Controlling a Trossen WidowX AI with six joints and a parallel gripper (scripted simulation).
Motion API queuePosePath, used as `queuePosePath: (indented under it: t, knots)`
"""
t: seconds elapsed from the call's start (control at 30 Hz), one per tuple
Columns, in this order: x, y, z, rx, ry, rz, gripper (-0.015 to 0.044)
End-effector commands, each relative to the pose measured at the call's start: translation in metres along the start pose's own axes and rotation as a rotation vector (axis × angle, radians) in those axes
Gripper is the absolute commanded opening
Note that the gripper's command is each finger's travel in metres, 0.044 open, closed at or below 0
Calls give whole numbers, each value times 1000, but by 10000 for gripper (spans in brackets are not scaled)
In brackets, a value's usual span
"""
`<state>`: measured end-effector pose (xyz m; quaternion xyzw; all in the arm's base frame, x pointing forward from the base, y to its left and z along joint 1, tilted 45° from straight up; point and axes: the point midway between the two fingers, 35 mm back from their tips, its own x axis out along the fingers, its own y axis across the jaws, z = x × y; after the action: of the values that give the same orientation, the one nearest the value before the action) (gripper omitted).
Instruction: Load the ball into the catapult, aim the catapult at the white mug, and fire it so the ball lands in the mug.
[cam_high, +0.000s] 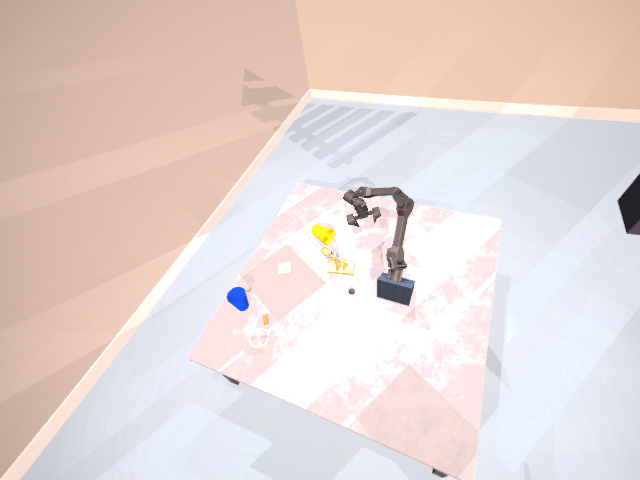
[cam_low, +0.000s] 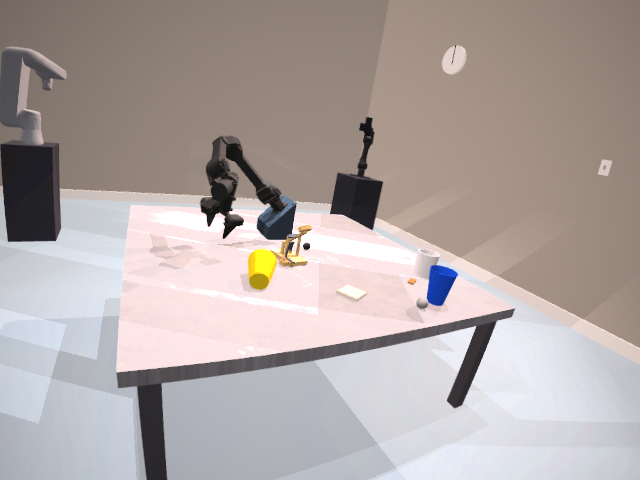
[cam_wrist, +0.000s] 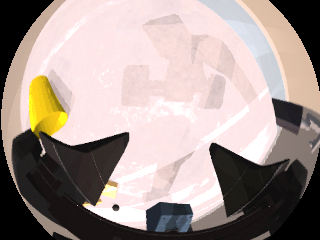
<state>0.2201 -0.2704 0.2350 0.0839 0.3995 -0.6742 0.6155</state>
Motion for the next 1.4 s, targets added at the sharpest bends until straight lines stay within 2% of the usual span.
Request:
queuePosePath:
  t: [0.0, 0.73, 1.13, 1.33, 1.37]
  knots:
    - [-9, 30, -16, -125, 6, 50, 440]
    - [-67, 146, -126, -864, -27, 188, 440]
    - [-100, 178, -202, -1263, -83, 205, 440]
    - [-102, 179, -207, -1284, -86, 205, 440]
    - [-102, 179, -207, -1284, -86, 205, 414]
